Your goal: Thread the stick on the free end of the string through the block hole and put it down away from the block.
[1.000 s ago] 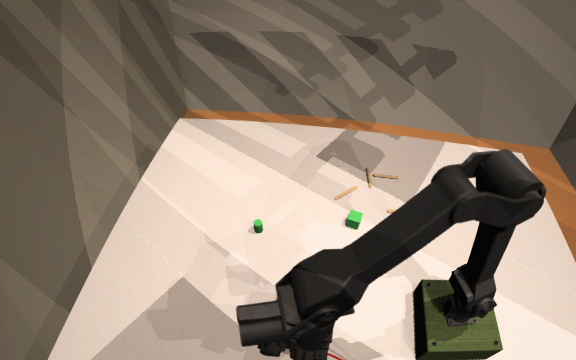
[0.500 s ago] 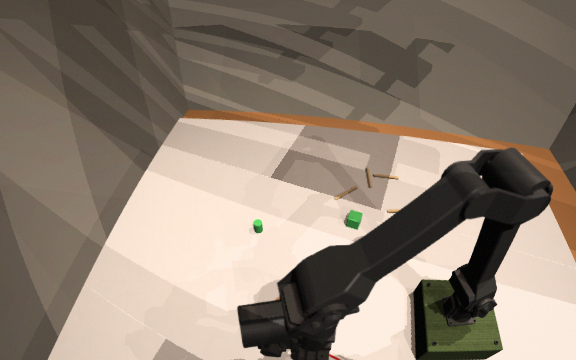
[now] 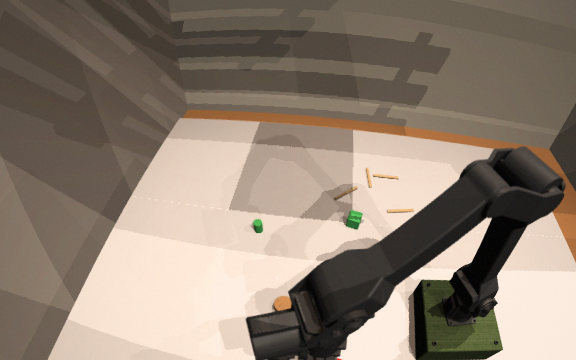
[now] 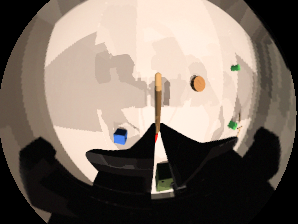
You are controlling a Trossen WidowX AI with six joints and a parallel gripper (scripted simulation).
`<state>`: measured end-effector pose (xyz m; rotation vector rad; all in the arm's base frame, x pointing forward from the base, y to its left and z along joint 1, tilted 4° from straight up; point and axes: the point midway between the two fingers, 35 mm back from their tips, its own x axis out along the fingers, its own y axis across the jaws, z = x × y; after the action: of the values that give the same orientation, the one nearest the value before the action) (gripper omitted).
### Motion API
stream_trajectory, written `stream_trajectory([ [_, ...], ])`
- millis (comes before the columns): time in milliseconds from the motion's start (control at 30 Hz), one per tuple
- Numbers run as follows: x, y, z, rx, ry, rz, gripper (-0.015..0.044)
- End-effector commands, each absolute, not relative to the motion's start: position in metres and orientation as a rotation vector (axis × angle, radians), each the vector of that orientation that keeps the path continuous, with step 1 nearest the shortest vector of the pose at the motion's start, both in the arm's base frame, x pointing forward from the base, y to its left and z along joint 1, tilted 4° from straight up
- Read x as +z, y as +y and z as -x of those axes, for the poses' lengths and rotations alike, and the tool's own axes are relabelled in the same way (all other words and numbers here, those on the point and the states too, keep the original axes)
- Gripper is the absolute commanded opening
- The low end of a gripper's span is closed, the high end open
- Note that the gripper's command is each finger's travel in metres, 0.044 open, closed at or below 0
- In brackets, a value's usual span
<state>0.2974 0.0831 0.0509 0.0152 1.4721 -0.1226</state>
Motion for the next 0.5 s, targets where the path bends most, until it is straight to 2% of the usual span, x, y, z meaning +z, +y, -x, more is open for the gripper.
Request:
stream_trajectory([
  [0,0.051,0.086,-0.29,-0.132,1.473,-0.007,0.0],
  [467,0.062,0.097,-0.278,-0.137,1.438,0.002,0.0],
])
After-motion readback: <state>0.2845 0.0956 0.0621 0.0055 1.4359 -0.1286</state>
